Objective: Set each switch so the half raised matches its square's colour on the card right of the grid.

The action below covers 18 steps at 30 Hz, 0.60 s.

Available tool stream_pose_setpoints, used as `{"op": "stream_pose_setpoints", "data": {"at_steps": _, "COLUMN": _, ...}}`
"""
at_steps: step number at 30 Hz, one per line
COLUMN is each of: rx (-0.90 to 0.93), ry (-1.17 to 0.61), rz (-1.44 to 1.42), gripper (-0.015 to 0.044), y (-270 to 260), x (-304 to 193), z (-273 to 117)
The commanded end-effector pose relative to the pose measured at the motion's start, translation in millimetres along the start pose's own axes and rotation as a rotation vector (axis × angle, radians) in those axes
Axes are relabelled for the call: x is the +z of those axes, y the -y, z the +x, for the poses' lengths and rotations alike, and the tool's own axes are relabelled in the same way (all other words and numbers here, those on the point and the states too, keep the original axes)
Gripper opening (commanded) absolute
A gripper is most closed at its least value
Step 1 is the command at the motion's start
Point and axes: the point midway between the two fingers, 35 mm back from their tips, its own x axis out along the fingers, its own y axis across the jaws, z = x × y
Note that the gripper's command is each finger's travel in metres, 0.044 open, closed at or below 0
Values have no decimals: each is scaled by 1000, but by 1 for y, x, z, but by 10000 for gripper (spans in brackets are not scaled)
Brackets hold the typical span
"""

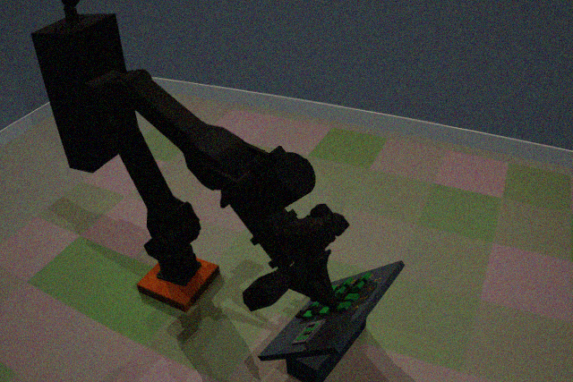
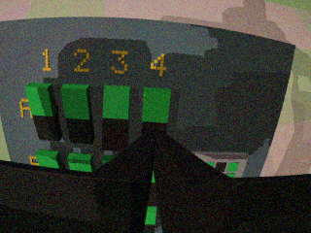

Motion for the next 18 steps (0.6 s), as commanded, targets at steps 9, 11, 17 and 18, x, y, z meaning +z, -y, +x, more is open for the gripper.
{"op": "stream_pose_setpoints", "data": {"at_steps": 9, "rx": 2, "ry": 1, "rz": -3, "gripper": 0, "y": 0, "x": 0, "z": 2}}
{"op": "stream_pose_setpoints", "data": {"at_steps": 11, "rx": 2, "ry": 1, "rz": -3, "gripper": 0, "y": 0, "x": 0, "z": 2}}
{"op": "stream_pose_setpoints", "data": {"at_steps": 17, "rx": 2, "ry": -28, "rz": -3, "gripper": 0, "y": 0, "x": 2, "z": -60}}
{"op": "stream_pose_setpoints", "data": {"at_steps": 18, "rx": 2, "ry": -29, "rz": -3, "gripper": 0, "y": 0, "x": 2, "z": -63}}
